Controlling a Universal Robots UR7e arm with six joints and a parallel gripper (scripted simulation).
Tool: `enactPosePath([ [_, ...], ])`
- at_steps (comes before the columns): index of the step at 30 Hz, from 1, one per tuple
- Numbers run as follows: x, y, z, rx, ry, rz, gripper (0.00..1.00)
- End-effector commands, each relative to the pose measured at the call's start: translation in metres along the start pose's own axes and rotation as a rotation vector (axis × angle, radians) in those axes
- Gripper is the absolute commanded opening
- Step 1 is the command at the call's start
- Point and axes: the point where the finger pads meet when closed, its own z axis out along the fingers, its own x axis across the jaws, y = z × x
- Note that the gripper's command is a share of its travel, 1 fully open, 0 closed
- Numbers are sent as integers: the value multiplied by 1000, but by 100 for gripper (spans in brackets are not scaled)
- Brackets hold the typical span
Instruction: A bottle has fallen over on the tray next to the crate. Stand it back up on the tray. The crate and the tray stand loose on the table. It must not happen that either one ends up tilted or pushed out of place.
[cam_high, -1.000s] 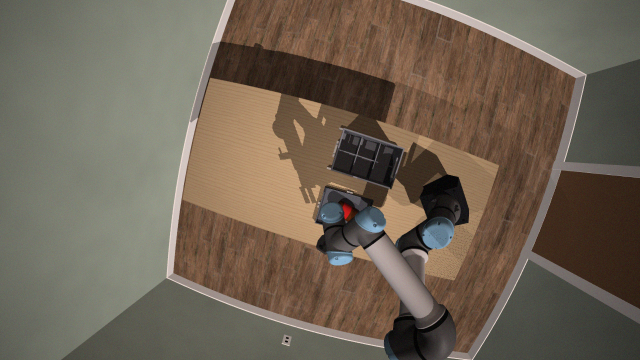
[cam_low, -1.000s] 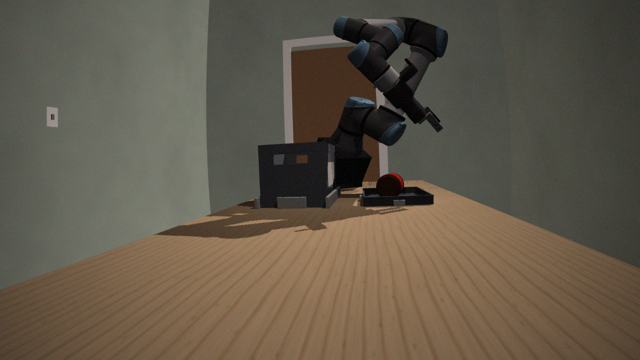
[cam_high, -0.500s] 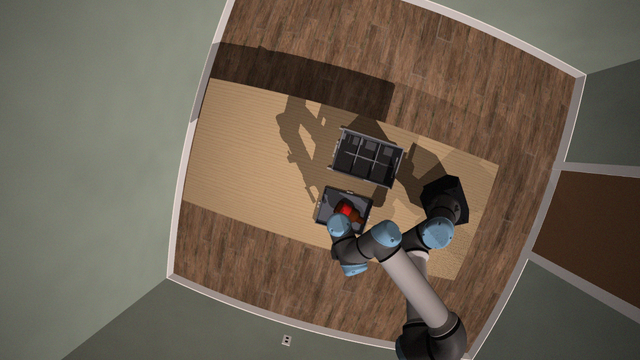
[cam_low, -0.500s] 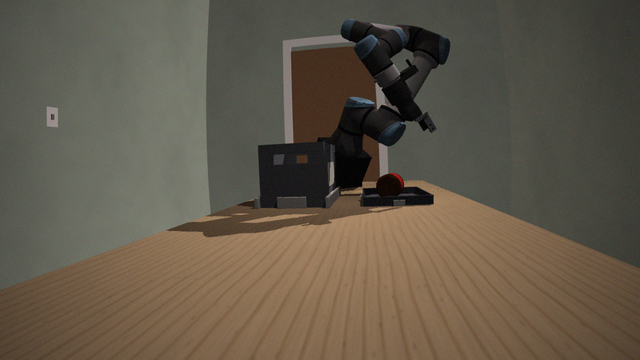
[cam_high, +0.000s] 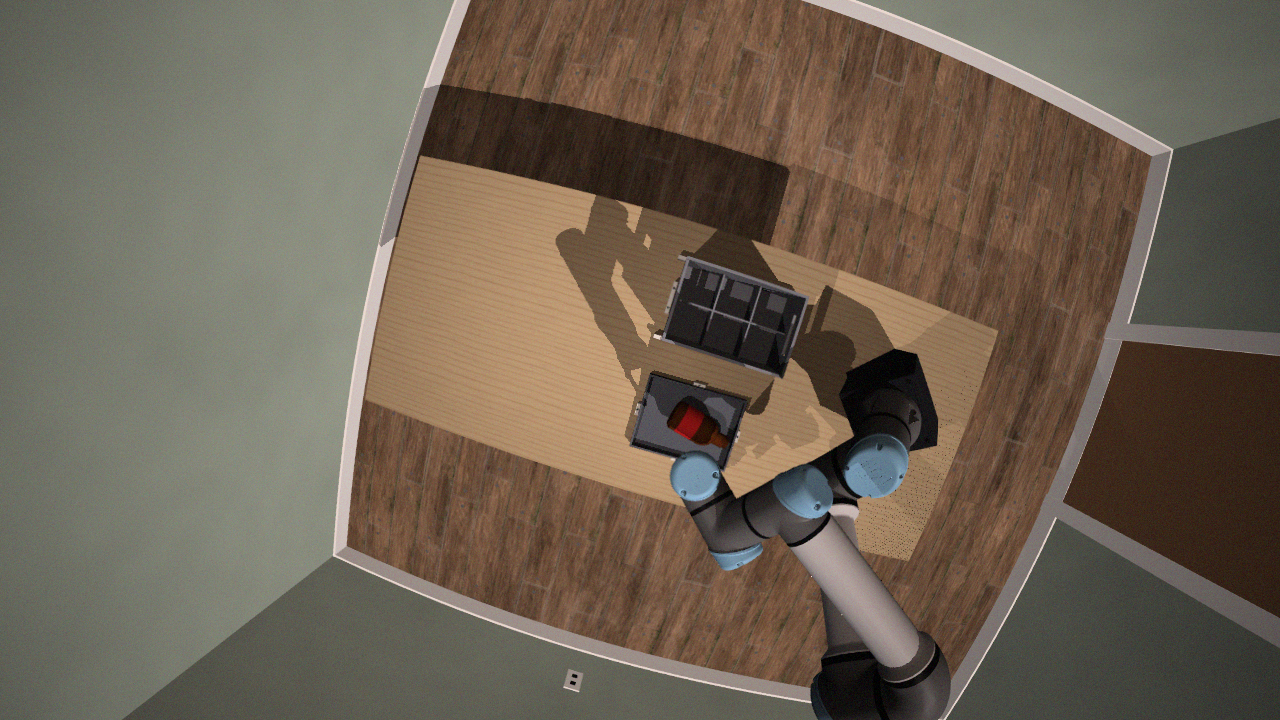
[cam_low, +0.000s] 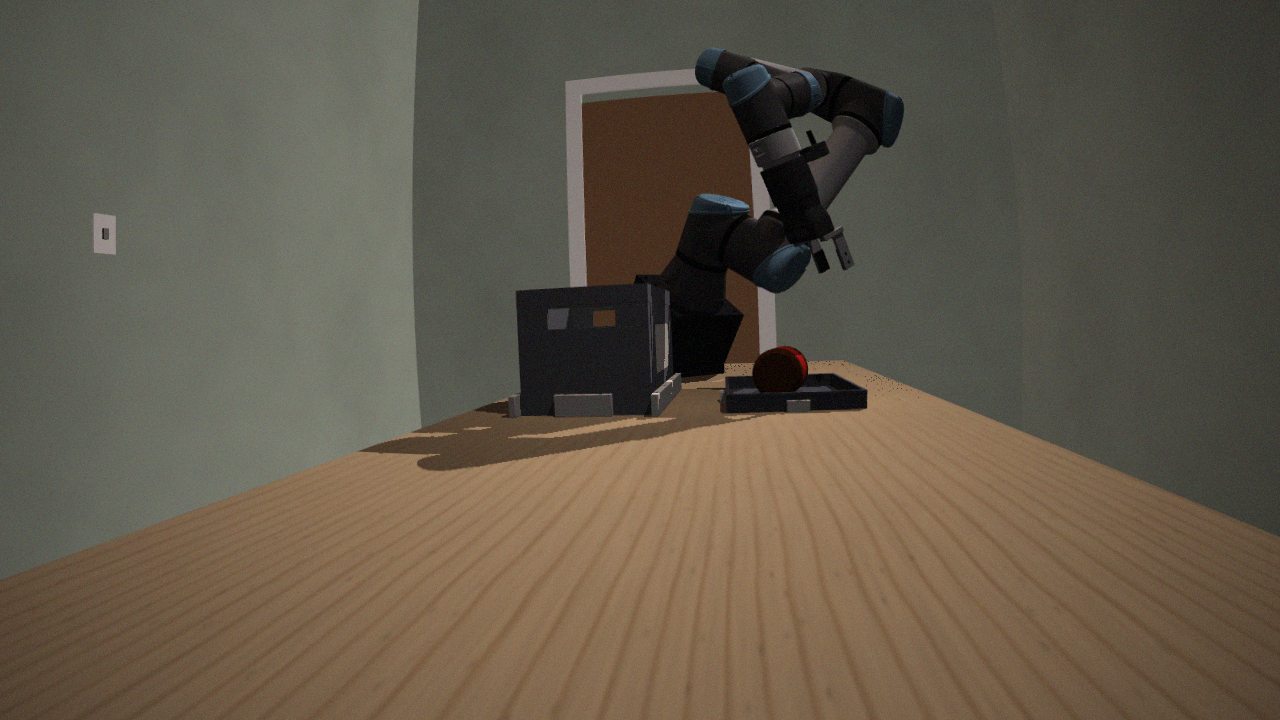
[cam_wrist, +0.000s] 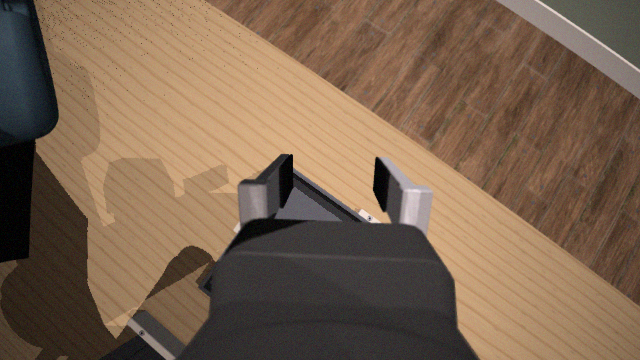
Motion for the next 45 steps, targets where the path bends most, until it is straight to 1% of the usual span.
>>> enactPosePath([
  [1,-12,6,0,-69,-5,-136,100],
  [2,-17,9,0,-96,-13,-186,100],
  [3,-17,10,0,-97,-13,-188,100],
  [4,-21,13,0,-124,-23,-238,100],
  [6,-21,13,0,-124,-23,-238,100],
  [9,-32,22,-1,-193,-51,-365,100],
  [10,-33,22,-1,-198,-53,-373,100],
  [12,-39,28,-2,-240,-74,-450,100],
  [13,-39,28,-2,-240,-74,-450,100],
  [16,-47,36,-4,-293,-105,-546,100],
  [20,-54,44,-7,-344,-139,-636,100],
  [28,-59,50,-9,-381,-167,-701,100],
  [34,-59,51,-10,-387,-172,-712,100],
  [35,-59,51,-10,-387,-172,-712,0],
  [45,-59,51,-10,-387,-172,-712,0],
])
